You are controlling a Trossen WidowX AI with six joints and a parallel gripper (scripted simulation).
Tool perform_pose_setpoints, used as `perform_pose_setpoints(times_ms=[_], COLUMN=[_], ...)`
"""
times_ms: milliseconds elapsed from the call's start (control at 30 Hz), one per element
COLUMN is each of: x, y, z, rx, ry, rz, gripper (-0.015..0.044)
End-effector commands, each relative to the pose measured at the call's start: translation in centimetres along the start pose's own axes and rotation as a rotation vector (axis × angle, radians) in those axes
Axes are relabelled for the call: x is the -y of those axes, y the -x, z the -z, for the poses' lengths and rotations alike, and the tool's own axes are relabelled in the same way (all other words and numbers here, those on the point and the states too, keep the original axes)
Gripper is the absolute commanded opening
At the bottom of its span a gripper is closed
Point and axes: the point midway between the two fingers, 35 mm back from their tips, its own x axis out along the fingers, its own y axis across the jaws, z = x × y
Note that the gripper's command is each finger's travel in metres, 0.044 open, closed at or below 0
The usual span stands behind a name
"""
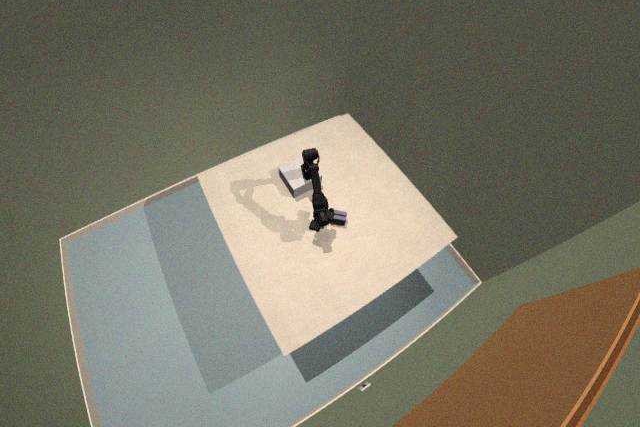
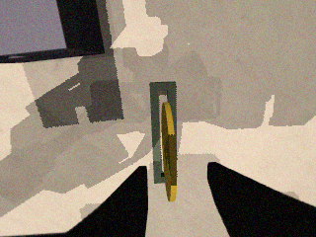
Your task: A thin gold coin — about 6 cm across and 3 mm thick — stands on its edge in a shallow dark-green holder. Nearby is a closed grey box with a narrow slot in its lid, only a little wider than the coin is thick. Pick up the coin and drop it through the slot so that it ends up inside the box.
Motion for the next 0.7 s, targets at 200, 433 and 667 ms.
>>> perform_pose_setpoints(times_ms=[200,433,667], x=[-0.1,-0.1,-0.2], y=[-1.8,-2.9,-4.1], z=[0.0,0.0,0.0], rx=[0.001,0.001,0.001], ry=[0.003,0.003,0.003], rz=[-0.002,-0.002,-0.003], gripper=[0.0161,0.0161,0.0161])
